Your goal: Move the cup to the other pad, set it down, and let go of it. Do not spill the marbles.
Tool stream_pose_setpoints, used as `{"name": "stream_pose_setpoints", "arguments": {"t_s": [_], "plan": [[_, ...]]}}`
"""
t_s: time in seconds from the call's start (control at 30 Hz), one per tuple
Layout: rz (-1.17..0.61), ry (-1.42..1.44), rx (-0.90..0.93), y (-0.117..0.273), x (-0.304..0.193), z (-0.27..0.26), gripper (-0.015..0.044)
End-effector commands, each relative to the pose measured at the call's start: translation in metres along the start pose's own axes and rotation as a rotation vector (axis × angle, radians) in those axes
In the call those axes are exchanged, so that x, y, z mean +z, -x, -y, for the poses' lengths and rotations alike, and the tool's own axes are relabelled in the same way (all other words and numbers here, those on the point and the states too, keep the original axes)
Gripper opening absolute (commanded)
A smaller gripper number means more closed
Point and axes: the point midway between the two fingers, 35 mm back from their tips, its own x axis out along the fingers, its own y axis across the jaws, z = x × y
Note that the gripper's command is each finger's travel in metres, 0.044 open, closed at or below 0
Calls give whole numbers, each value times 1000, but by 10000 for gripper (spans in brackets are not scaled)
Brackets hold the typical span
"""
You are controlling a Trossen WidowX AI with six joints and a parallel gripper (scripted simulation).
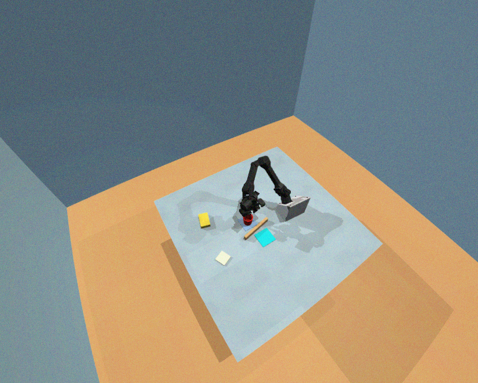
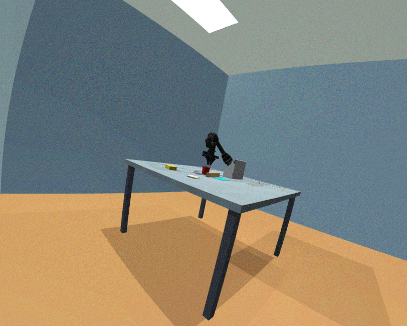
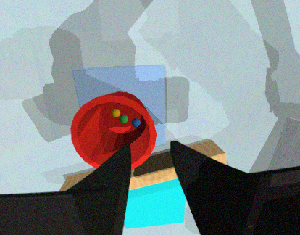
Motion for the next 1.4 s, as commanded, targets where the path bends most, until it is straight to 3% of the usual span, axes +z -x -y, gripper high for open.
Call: {"name": "stream_pose_setpoints", "arguments": {"t_s": [0.0, 1.2, 1.3, 1.37], "plan": [[5, 6, -4, -6, 0, 1, 148], [10, 5, -4, -59, 2, 2, 148], [5, 0, -3, -57, 2, 2, 69], [5, 0, -3, -57, 2, 2, 56]]}}
